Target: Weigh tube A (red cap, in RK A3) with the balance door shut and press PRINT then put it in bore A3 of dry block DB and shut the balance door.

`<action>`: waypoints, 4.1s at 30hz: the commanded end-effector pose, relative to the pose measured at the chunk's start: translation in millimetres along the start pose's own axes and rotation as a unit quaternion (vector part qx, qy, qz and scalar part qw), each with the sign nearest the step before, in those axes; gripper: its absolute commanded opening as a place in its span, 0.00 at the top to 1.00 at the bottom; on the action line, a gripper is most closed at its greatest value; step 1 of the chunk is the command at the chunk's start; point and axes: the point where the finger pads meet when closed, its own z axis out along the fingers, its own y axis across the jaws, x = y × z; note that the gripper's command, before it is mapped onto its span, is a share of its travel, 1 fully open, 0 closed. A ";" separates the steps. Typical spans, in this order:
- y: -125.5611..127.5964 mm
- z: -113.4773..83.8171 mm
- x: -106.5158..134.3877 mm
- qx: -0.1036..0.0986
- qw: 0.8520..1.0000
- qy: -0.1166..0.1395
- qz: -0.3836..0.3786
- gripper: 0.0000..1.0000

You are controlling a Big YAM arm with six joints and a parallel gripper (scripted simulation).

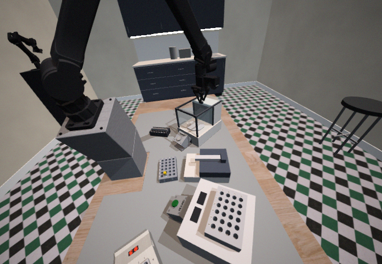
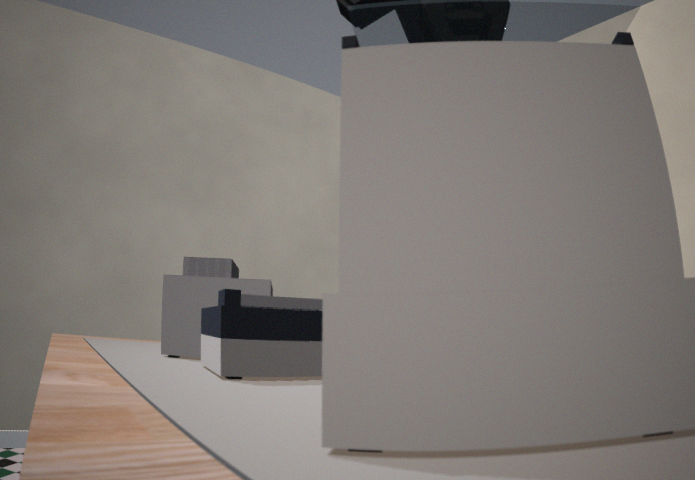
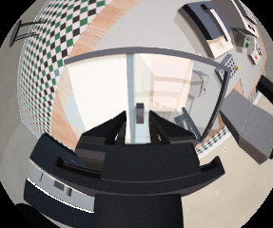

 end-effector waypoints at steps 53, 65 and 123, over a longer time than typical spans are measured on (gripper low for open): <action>-1.7 6.7 -3.6 -0.001 1.000 0.000 0.000 0.70; 10.0 -5.8 -2.4 -0.014 1.000 -0.002 0.002 0.94; -7.4 -9.1 -10.8 -0.012 1.000 0.000 0.006 0.94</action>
